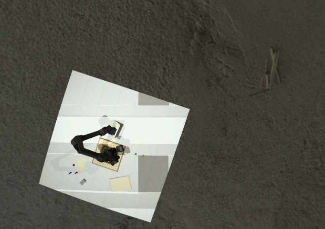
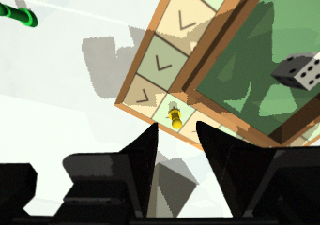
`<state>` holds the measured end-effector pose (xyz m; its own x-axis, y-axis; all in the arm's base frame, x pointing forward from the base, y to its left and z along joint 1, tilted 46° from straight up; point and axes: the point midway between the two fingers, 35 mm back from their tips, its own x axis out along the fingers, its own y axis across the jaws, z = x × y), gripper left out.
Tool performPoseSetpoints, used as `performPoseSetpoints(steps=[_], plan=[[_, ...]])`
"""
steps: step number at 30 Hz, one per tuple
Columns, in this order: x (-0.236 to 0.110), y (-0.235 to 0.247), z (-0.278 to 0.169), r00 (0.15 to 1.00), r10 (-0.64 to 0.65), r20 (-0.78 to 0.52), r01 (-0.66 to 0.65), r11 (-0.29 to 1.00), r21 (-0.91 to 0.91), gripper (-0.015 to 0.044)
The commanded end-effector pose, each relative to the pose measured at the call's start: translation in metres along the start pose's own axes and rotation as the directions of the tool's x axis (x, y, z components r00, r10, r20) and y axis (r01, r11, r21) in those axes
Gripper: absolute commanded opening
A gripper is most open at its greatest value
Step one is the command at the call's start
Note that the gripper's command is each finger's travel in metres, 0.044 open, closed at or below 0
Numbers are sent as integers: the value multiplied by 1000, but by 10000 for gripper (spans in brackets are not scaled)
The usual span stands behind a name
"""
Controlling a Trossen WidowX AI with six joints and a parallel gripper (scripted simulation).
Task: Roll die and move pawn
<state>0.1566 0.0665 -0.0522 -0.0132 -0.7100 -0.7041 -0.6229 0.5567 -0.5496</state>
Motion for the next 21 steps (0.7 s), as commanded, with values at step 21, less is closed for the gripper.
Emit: performPoseSetpoints(steps=[21], plan=[[26,-1,-2,1000,-6,-3,6,1000,-7,62]])
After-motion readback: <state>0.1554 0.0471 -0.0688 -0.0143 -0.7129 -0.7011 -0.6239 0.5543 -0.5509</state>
